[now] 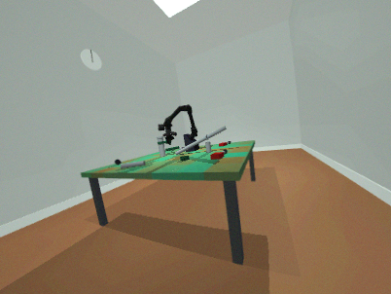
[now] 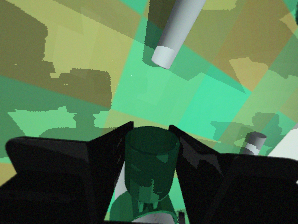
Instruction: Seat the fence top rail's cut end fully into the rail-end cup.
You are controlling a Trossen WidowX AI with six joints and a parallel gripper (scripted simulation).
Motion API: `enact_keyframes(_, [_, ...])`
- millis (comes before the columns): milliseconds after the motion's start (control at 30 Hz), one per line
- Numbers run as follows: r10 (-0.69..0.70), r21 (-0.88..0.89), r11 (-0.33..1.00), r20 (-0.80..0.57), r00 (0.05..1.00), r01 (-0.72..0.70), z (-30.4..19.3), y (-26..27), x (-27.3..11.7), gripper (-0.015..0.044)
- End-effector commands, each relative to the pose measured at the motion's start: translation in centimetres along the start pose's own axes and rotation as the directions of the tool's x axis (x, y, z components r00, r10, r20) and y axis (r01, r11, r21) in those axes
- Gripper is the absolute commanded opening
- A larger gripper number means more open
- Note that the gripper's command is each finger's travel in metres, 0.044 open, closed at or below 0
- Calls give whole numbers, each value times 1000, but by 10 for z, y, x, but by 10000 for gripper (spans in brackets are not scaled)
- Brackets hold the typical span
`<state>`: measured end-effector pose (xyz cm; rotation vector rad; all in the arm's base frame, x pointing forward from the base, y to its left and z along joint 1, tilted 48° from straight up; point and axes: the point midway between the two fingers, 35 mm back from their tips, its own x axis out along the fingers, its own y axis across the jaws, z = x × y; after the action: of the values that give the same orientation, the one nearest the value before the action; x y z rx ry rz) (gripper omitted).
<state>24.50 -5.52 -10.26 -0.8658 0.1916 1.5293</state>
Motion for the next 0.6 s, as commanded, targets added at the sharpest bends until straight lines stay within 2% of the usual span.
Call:
enact_keyframes(0, [-4, 31, 999, -7, 1000, 5, 0, -3, 1, 0])
enact_keyframes(567, [-2, 153, 988, -38, 999, 8, -1, -14, 4, 0])
